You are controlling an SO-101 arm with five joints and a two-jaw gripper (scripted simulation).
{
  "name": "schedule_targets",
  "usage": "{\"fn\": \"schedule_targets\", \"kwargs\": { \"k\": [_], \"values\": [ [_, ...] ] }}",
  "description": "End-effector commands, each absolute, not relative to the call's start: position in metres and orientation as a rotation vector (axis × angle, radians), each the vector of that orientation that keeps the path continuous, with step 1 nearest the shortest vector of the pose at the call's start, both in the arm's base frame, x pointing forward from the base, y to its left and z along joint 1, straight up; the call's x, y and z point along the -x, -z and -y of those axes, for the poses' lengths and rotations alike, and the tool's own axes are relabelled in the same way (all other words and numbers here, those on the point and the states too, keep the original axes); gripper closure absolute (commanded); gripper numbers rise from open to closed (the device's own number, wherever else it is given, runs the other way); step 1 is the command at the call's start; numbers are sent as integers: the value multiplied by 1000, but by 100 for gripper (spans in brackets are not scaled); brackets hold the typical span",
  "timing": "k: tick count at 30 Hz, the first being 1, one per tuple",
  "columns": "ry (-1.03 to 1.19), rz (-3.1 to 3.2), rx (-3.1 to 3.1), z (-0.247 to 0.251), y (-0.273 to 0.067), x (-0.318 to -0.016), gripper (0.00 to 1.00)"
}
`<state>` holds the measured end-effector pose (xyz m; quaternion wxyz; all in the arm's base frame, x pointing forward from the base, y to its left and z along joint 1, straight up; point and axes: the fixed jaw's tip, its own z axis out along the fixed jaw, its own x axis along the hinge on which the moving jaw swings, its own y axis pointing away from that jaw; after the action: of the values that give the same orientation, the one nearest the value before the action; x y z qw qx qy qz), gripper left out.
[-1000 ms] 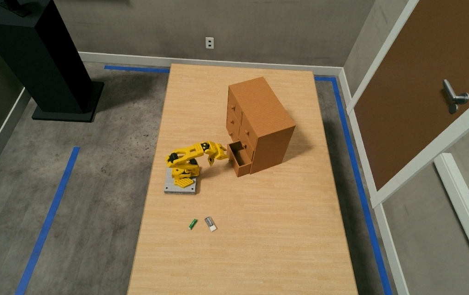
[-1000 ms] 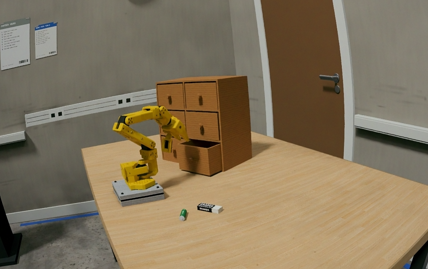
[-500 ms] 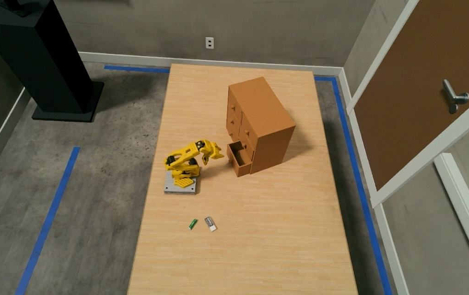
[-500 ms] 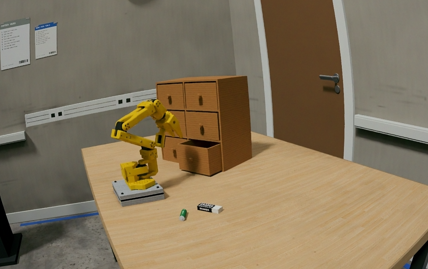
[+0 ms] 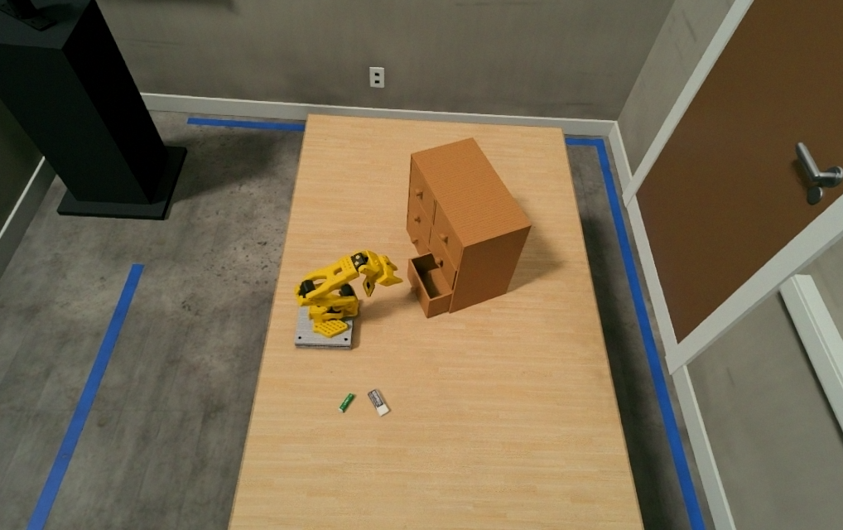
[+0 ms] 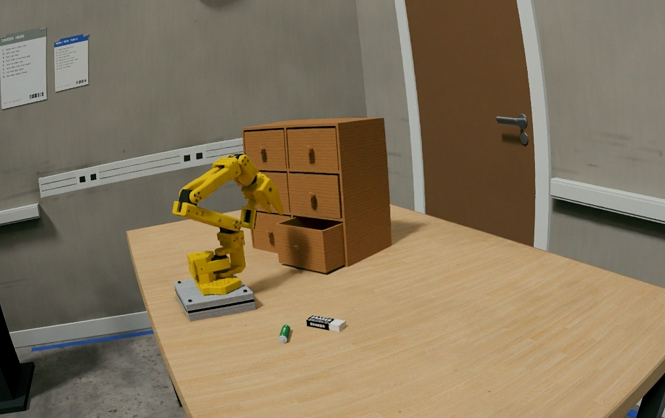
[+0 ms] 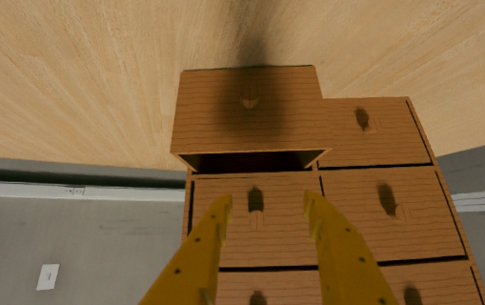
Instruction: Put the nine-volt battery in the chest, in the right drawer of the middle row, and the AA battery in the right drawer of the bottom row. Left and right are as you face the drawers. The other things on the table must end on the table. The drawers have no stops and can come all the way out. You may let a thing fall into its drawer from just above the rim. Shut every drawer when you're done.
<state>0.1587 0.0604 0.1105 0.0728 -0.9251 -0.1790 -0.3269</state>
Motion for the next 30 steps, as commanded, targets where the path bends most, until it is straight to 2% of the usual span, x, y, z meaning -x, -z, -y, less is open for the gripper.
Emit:
{"fn": "schedule_targets", "kwargs": {
  "k": [1, 24, 30],
  "values": [
    [998, 536, 2764, -62, -114, -158, 79],
    [998, 536, 2764, -62, -114, -158, 79],
    [965, 322, 2758, -61, -113, -158, 79]
  ]
}}
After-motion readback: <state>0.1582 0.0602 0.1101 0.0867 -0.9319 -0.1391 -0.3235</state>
